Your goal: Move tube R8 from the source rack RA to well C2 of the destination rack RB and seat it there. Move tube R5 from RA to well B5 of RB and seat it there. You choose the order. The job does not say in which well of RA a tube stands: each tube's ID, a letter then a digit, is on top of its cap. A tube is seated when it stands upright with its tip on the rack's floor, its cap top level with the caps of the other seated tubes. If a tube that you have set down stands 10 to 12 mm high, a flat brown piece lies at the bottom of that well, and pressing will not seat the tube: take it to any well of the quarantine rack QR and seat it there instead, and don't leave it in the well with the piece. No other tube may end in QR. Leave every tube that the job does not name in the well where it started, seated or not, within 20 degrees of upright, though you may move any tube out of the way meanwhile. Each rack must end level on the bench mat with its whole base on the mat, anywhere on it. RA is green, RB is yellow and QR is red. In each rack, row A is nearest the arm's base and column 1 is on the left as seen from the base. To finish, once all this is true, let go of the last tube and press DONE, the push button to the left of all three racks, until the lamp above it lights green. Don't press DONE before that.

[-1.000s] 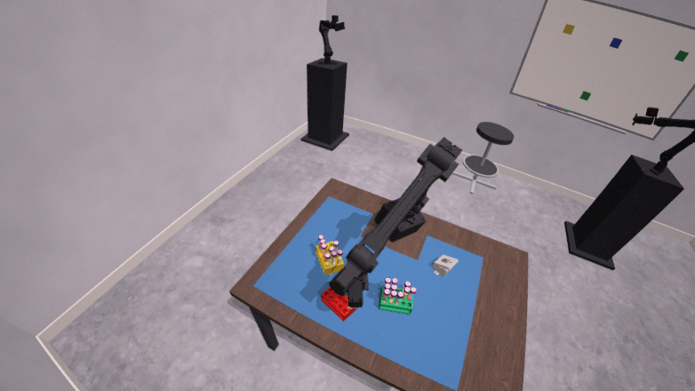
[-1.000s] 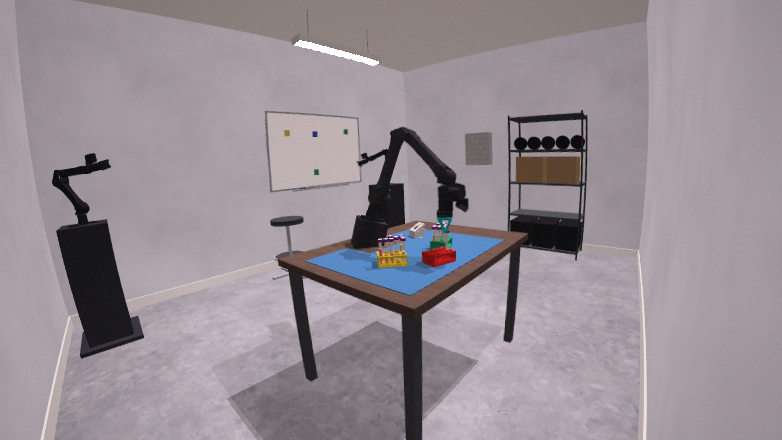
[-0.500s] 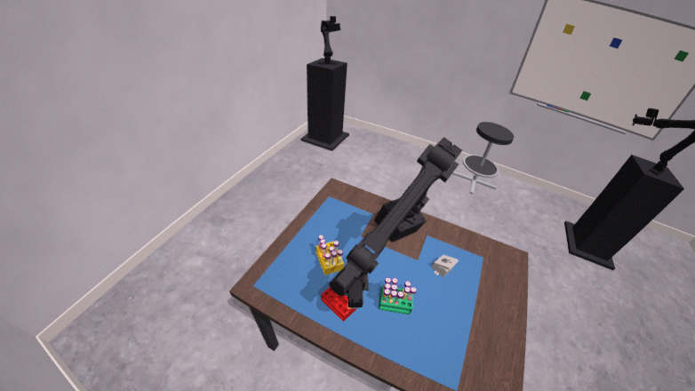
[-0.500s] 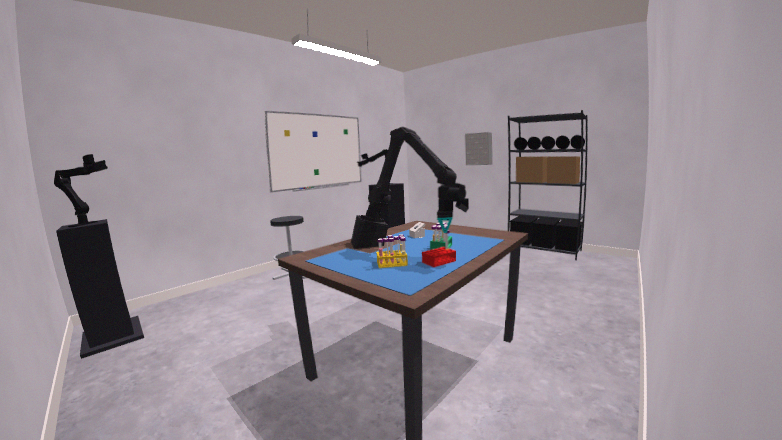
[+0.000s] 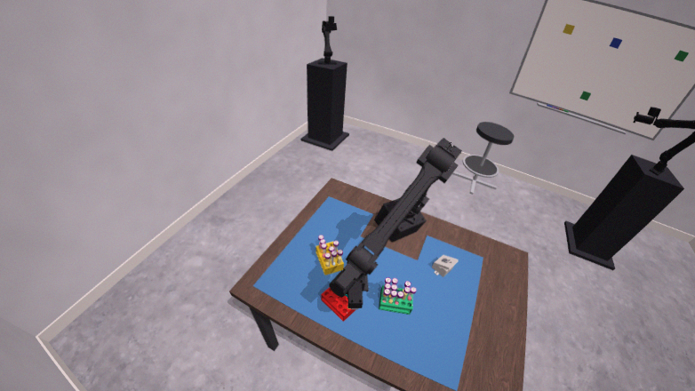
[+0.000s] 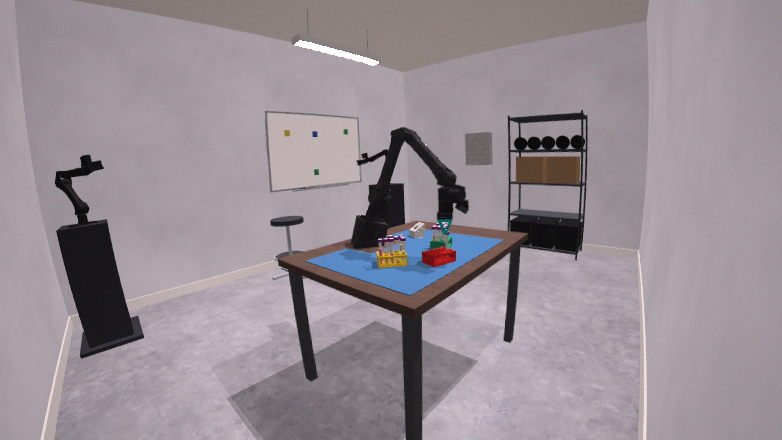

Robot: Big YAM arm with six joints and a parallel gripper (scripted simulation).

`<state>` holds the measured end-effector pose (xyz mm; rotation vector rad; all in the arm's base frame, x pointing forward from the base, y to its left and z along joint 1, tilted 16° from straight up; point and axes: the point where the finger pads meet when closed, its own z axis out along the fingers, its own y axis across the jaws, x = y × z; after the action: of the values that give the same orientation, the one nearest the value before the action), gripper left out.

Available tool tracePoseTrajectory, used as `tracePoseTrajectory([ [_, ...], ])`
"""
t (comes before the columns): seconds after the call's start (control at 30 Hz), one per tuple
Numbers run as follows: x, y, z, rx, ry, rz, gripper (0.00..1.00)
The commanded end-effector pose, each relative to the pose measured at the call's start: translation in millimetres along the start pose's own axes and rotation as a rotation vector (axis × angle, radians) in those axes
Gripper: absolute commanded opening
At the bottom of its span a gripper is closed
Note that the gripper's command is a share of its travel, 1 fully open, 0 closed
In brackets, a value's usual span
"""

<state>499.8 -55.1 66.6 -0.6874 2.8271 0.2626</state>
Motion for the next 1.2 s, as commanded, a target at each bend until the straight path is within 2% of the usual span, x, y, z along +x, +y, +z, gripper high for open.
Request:
tracePoseTrajectory([
  [0.0, -3.7, -1.6, 6.8, 0.005, 0.001, 0.009, 0.00],
  [0.07, -9.2, -6.6, 1.0, 0.012, -0.008, 0.010, 0.00],
  [0.47, -2.9, -1.0, 13.7, 0.004, 0.002, 0.009, 0.00],
  [1.17, -5.7, -4.5, 10.3, 0.009, -0.003, 0.011, 0.00],
])
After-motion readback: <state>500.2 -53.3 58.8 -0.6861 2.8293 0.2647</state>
